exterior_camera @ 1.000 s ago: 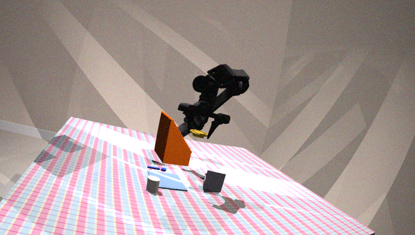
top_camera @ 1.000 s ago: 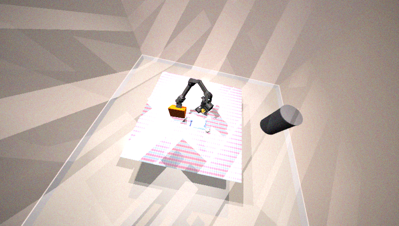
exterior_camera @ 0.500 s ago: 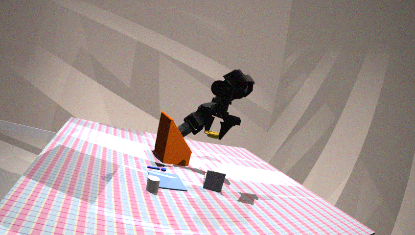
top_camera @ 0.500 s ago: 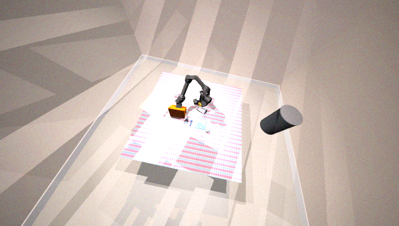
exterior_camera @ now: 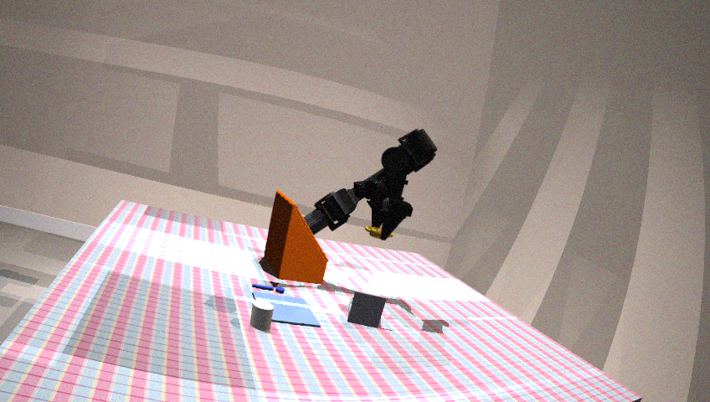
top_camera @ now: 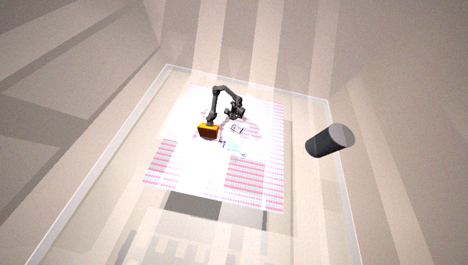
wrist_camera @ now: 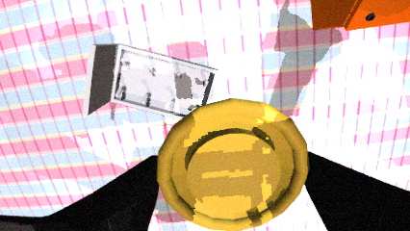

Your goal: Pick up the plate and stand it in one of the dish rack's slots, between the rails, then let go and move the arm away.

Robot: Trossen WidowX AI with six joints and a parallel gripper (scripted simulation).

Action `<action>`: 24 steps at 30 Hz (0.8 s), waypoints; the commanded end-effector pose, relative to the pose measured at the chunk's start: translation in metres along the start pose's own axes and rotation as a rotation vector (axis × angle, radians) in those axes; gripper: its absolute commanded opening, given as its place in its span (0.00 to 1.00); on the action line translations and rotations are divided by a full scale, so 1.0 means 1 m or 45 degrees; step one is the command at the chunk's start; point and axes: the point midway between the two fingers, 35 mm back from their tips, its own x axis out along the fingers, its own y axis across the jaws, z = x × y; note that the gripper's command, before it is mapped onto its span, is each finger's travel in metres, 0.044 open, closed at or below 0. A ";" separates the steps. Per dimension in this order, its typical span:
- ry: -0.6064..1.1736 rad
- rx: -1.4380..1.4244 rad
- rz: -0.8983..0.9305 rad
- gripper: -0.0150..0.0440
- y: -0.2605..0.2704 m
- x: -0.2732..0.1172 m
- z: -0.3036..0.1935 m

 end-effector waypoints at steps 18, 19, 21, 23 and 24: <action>-0.134 0.288 -0.067 0.25 -0.035 0.025 -0.012; -0.162 0.273 -0.076 0.25 -0.036 0.027 -0.010; -0.218 0.243 -0.093 0.25 -0.037 0.033 -0.006; -0.274 0.213 -0.107 0.25 -0.039 0.038 -0.002; -0.302 0.197 -0.114 0.25 -0.040 0.040 0.000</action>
